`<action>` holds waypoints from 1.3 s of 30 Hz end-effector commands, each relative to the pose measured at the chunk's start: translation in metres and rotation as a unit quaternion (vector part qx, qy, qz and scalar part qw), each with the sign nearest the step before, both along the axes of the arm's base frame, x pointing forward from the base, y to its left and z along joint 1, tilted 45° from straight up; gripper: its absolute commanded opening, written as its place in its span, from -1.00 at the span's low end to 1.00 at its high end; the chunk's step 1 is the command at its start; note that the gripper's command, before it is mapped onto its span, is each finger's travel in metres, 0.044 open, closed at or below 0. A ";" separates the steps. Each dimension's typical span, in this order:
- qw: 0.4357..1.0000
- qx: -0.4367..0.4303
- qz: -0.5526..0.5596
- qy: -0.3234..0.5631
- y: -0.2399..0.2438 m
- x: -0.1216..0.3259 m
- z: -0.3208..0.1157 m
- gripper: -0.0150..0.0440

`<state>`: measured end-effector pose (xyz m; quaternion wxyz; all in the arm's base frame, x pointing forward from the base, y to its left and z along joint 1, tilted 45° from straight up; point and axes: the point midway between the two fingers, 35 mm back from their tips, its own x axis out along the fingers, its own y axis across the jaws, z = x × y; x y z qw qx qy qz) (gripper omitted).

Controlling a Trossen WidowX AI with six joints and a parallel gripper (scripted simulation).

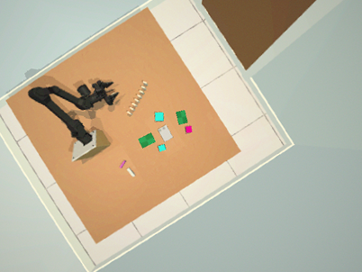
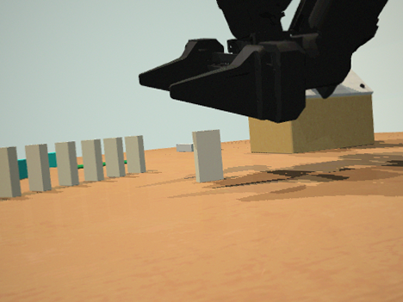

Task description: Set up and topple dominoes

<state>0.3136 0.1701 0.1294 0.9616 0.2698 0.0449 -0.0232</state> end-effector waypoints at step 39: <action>0.584 -0.392 0.705 0.085 -0.035 -0.020 0.022 1.00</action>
